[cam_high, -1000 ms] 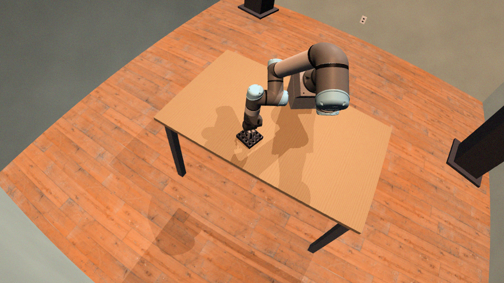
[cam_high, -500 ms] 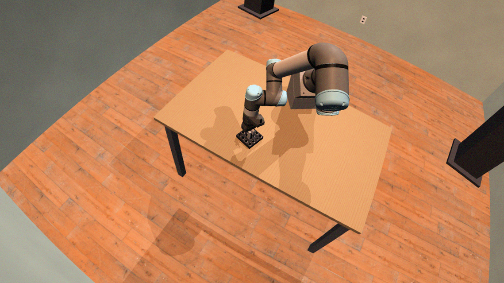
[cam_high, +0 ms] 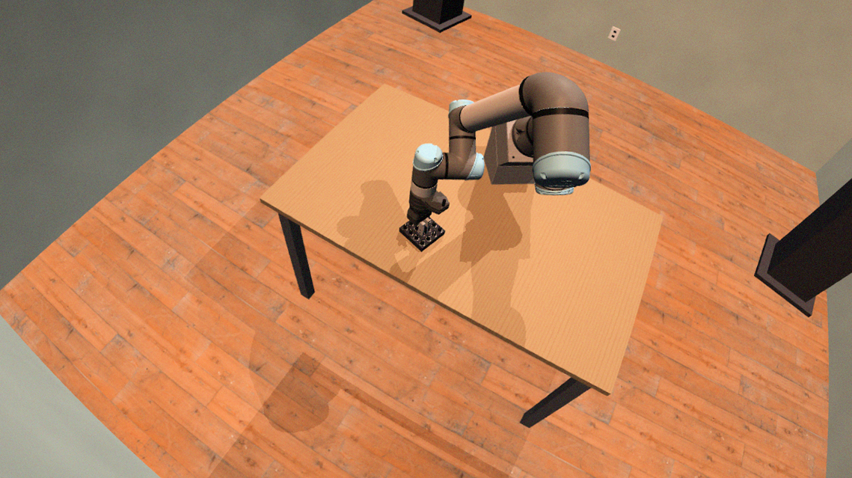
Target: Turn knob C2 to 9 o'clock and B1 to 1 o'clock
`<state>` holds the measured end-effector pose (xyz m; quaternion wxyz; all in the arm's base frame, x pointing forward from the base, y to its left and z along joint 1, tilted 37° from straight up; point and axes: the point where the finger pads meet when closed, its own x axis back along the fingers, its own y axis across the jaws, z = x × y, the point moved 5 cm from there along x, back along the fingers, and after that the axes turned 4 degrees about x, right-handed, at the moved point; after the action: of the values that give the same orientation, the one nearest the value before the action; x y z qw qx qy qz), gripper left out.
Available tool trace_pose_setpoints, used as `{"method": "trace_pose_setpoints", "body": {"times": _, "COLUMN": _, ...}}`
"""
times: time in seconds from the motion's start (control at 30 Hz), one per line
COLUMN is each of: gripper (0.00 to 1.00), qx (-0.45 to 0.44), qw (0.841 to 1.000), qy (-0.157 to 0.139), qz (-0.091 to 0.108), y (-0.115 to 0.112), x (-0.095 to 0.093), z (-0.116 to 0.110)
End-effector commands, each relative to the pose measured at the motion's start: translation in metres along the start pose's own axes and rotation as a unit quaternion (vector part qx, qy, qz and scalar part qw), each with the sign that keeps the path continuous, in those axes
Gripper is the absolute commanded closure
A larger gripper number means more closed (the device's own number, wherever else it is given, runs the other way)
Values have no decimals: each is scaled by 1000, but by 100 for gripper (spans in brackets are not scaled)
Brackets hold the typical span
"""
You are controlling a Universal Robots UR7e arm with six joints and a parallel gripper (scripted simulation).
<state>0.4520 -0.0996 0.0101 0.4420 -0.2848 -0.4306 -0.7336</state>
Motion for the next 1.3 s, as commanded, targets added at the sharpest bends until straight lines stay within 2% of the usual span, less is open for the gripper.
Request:
{"method": "trace_pose_setpoints", "body": {"times": 0.0, "gripper": 70, "qx": 15, "qw": 1000, "qy": 0, "qz": 0, "y": 0, "x": 0, "z": 0}}
{"method": "trace_pose_setpoints", "body": {"times": 1.17, "gripper": 70, "qx": 42, "qw": 999, "qy": 0, "qz": 0, "y": 0, "x": 0, "z": 0}}
{"method": "trace_pose_setpoints", "body": {"times": 1.2, "gripper": 54, "qx": 42, "qw": 999, "qy": 0, "qz": 0, "y": 0, "x": 0, "z": 0}}
{"method": "trace_pose_setpoints", "body": {"times": 1.27, "gripper": 54, "qx": 42, "qw": 999, "qy": 0, "qz": 0, "y": 0, "x": 0, "z": 0}}
